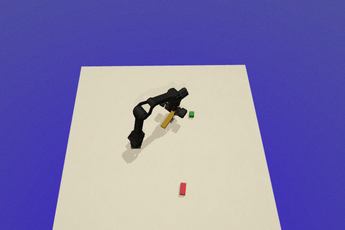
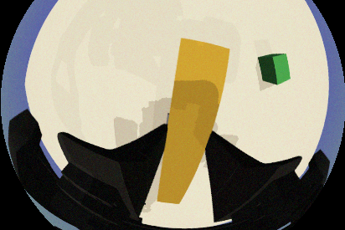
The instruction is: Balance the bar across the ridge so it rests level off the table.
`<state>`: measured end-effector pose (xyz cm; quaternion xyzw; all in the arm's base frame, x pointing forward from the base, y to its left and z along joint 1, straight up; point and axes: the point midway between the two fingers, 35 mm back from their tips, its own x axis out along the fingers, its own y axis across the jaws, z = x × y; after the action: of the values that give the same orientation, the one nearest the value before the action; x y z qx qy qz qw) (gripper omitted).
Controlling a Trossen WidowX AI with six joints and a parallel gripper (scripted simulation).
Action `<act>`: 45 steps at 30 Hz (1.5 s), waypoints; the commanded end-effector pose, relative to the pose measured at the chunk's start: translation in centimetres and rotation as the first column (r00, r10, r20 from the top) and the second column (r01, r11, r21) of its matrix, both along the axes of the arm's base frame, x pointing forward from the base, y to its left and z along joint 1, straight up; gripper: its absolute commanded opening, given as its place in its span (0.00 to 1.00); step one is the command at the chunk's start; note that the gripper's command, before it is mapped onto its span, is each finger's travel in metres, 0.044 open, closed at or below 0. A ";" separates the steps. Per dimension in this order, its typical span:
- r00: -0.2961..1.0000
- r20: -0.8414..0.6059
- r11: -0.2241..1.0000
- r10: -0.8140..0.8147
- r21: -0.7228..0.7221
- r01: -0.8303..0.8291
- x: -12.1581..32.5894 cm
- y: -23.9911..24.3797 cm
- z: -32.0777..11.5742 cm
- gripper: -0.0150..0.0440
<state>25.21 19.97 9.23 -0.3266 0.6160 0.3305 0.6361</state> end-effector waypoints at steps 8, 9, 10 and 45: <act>1.000 0.000 1.000 0.000 0.000 0.000 0.0 0.0 0.0 0.25; 1.000 0.000 1.000 0.000 0.000 0.000 0.0 0.0 0.0 0.25; 1.000 0.000 1.000 0.000 0.000 0.000 0.0 0.0 0.0 0.25; 1.000 0.000 1.000 0.000 0.000 0.000 0.0 0.0 0.0 0.54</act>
<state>25.21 19.97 9.24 -0.3266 0.6159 0.3305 0.6362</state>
